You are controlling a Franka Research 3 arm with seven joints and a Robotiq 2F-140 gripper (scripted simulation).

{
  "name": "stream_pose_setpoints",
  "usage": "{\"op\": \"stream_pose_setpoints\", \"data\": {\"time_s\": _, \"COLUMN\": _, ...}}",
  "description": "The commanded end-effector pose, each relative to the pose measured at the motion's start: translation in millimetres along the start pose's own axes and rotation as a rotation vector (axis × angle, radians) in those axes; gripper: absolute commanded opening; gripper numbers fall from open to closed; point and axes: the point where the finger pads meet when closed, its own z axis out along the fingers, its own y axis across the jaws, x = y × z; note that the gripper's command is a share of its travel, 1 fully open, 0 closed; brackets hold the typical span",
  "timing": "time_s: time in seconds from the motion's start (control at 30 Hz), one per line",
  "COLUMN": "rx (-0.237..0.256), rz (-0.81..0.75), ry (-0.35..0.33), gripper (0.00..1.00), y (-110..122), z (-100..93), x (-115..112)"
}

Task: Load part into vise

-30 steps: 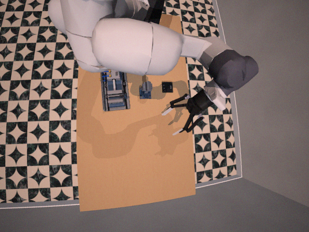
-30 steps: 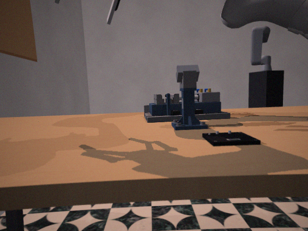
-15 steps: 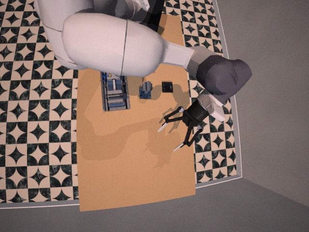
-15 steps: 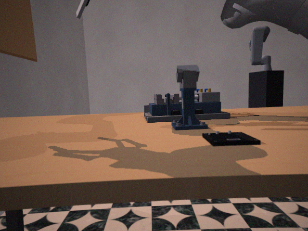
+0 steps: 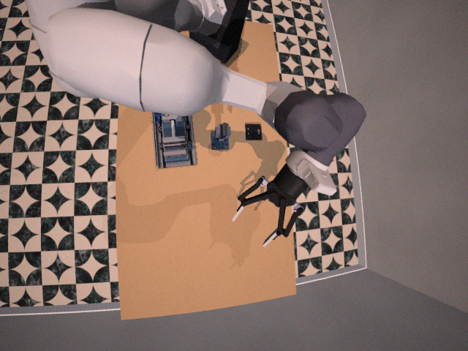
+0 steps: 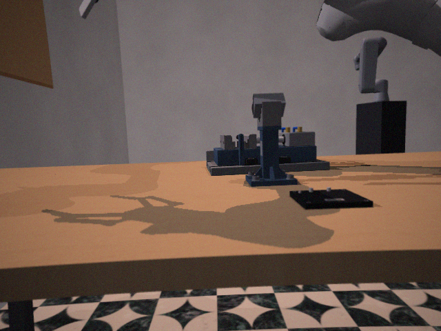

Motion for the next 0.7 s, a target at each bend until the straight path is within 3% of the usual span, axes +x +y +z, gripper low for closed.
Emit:
{"op": "stream_pose_setpoints", "data": {"time_s": 0.0, "rx": 0.065, "rz": -0.16, "ry": -0.021, "gripper": 0.76, "y": -12.8, "z": 5.4, "x": 5.8}}
{"op": "stream_pose_setpoints", "data": {"time_s": 0.23, "rx": 0.101, "rz": -0.216, "ry": -0.016, "gripper": 0.76, "y": -16.0, "z": 12.2, "x": 17.2}}
{"op": "stream_pose_setpoints", "data": {"time_s": 0.33, "rx": 0.142, "rz": -0.284, "ry": -0.012, "gripper": 0.76, "y": -18.0, "z": 19.6, "x": 29.2}}
{"op": "stream_pose_setpoints", "data": {"time_s": 0.67, "rx": 0.214, "rz": -0.415, "ry": -0.006, "gripper": 0.76, "y": -17.0, "z": 31.5, "x": 47.3}}
